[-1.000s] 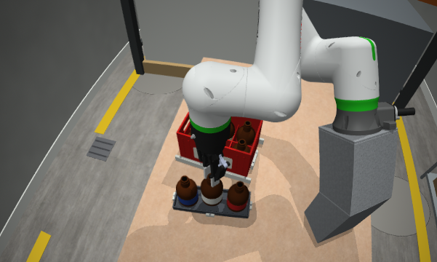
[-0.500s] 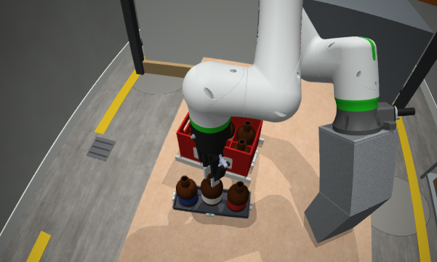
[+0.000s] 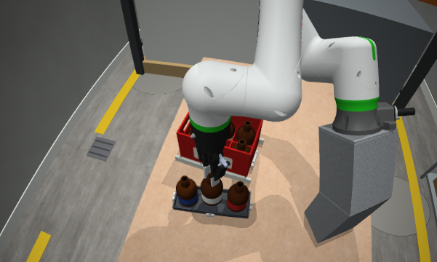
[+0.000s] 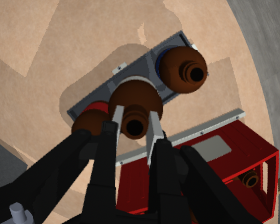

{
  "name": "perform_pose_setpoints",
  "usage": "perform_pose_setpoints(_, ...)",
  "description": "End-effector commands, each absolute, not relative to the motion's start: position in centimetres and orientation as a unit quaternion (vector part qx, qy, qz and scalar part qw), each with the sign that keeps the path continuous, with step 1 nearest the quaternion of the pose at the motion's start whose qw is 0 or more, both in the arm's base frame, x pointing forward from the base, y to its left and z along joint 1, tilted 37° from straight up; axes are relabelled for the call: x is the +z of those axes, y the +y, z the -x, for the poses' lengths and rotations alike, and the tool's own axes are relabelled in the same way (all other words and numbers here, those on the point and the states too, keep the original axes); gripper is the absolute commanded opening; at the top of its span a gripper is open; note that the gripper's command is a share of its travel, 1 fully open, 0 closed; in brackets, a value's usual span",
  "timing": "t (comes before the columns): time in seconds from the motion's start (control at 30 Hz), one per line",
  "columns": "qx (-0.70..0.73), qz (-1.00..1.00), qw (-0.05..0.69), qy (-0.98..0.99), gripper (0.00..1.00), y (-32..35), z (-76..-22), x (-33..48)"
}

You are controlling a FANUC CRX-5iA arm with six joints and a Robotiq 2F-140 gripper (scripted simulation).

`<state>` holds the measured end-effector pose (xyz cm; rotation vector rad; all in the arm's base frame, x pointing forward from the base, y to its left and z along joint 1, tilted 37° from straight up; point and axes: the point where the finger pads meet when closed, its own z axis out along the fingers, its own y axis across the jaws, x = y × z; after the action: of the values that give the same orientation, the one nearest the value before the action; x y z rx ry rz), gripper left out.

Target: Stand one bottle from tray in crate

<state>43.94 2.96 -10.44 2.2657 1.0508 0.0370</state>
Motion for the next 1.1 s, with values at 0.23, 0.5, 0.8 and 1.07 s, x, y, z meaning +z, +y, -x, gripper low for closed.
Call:
perform_pose_setpoints(0.23,0.014,-0.86,0.316,0.399,0.0,3.4,-43.7,-9.8)
perform_pose_setpoints(0.5,0.014,-0.86,0.316,0.399,0.0,3.8,-43.5,-9.3)
perform_pose_setpoints(0.8,0.014,-0.86,0.316,0.399,0.0,4.4,-43.2,-8.4)
perform_pose_setpoints(1.07,0.014,-0.86,0.316,0.399,0.0,4.7,-43.1,-7.9)
